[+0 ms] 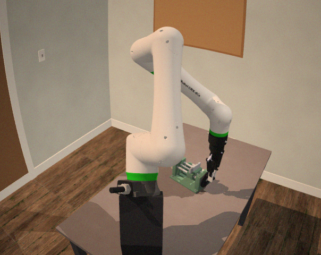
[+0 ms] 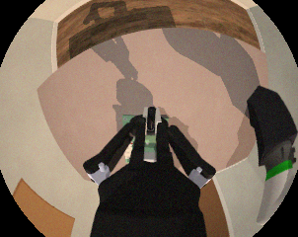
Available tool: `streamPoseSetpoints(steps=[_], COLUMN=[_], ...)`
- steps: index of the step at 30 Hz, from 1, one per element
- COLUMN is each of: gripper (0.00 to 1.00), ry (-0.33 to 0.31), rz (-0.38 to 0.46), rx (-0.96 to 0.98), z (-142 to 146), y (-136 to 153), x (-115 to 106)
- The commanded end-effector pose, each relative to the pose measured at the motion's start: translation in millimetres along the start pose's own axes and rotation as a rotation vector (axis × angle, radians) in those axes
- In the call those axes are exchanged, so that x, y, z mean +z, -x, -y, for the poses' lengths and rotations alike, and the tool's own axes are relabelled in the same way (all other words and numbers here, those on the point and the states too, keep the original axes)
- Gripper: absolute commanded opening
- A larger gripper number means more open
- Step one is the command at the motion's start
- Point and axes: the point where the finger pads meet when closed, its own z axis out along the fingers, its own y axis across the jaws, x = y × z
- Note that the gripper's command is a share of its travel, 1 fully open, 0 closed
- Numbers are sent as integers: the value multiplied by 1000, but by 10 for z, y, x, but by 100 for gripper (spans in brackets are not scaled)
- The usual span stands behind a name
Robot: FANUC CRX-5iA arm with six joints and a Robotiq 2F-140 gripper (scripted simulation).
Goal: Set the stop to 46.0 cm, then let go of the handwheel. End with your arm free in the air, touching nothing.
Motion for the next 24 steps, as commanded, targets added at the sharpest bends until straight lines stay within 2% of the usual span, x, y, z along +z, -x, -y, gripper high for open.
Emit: streamPoseSetpoints(steps=[1,9,24], gripper=[4,4,4], ry=[0,0,0], rz=[0,0,0], rx=[0,0,0], z=[-71,-266,-294], y=[-1,-1,-1], x=[13,166,477])
